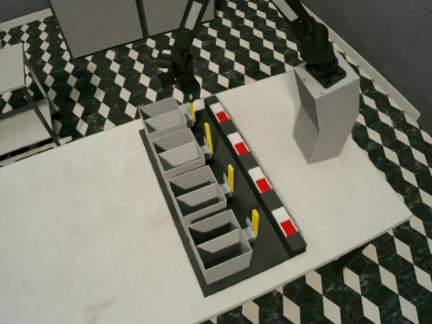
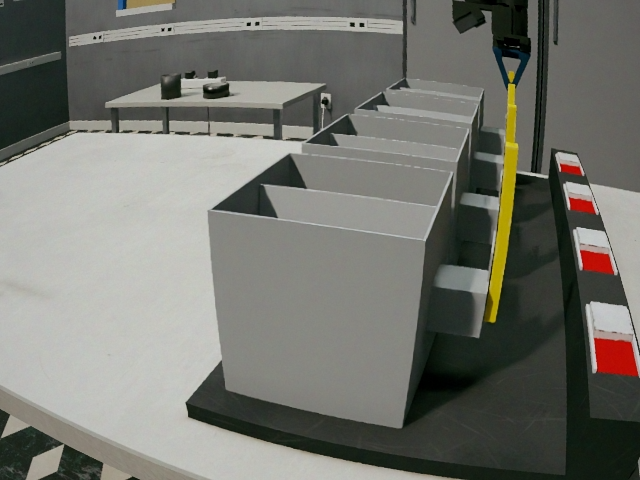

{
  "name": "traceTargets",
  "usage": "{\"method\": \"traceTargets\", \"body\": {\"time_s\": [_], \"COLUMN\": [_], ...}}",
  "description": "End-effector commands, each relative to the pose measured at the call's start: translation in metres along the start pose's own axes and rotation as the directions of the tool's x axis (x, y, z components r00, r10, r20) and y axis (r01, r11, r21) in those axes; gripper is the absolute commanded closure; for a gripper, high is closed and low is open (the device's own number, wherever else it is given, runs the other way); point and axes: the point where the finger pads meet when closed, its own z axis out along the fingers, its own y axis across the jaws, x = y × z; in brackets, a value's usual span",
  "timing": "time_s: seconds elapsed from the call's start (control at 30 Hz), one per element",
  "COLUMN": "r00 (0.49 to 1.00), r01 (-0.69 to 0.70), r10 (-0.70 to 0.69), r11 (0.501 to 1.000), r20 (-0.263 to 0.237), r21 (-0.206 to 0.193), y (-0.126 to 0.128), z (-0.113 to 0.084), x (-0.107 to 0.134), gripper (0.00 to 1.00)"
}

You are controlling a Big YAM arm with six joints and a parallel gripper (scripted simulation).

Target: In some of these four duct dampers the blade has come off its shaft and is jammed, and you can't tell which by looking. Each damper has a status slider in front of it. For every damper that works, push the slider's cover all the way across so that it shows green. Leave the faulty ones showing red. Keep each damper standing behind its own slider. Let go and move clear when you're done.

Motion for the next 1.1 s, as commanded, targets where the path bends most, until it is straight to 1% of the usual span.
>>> {"method": "traceTargets", "body": {"time_s": [0.0, 0.13, 0.6, 0.67, 0.87, 1.07], "r00": [1.0, 1.0, 1.0, 1.0, 1.0, 1.0], "r01": [-0.005, -0.005, -0.005, -0.005, -0.005, -0.005], "r10": [0.005, 0.005, 0.005, 0.005, 0.006, 0.006], "r11": [1.0, 1.0, 0.99, 0.99, 0.983, 0.977], "r20": [-0.001, 0.0, 0.002, 0.002, 0.002, 0.002], "r21": [-0.016, -0.03, -0.144, -0.144, -0.185, -0.212], "y": [-0.014, -0.016, -0.028, -0.028, -0.032, -0.035], "z": [0.003, 0.003, 0.004, 0.004, 0.004, 0.005], "x": [-0.002, -0.002, -0.002, -0.002, -0.001, -0.001], "gripper": [0.83, 0.83, 0.83, 0.83, 0.83, 0.83]}}
